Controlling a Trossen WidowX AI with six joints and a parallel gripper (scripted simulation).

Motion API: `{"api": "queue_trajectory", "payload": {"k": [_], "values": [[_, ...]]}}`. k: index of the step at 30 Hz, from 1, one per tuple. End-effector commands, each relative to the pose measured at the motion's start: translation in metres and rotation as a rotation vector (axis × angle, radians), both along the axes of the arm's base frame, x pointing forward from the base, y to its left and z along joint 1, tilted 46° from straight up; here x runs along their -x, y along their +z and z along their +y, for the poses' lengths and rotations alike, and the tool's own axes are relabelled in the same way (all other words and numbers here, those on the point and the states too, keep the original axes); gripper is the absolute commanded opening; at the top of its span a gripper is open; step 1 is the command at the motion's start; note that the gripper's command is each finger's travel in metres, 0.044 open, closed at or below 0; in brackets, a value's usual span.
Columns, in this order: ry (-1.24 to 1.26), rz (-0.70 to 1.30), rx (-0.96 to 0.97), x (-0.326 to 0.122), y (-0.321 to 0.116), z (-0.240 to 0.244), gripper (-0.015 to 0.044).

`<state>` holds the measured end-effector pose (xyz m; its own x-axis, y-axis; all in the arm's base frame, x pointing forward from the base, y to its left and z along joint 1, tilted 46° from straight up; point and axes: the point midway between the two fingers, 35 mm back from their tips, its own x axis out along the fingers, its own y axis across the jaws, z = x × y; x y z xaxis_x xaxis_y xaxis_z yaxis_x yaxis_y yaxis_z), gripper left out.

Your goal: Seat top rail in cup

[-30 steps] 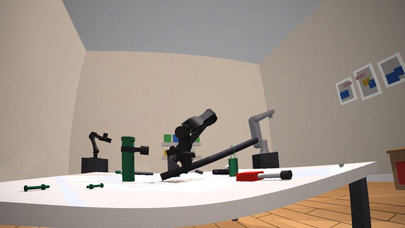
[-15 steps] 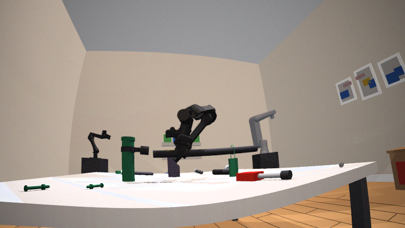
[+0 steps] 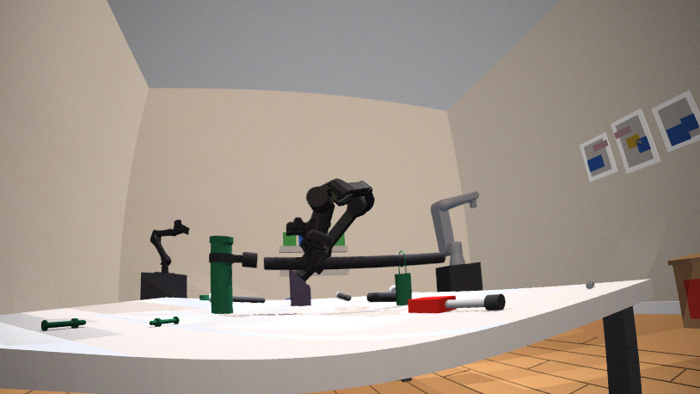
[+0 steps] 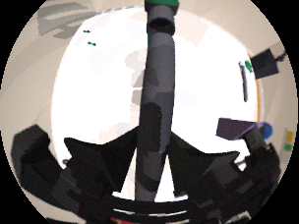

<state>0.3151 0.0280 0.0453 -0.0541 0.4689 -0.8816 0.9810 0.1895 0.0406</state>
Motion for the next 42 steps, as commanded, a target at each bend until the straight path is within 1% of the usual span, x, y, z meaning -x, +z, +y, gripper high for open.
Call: {"api": "queue_trajectory", "payload": {"k": [1, 35, 42], "values": [[-0.001, -0.002, 0.0, 0.0, 0.0, 0.0, 0.0], [-0.001, -0.002, 0.001, -0.006, 0.003, -0.011, 0.0], [0.003, 0.001, -0.002, -0.006, -0.003, -0.015, 0.0]]}}
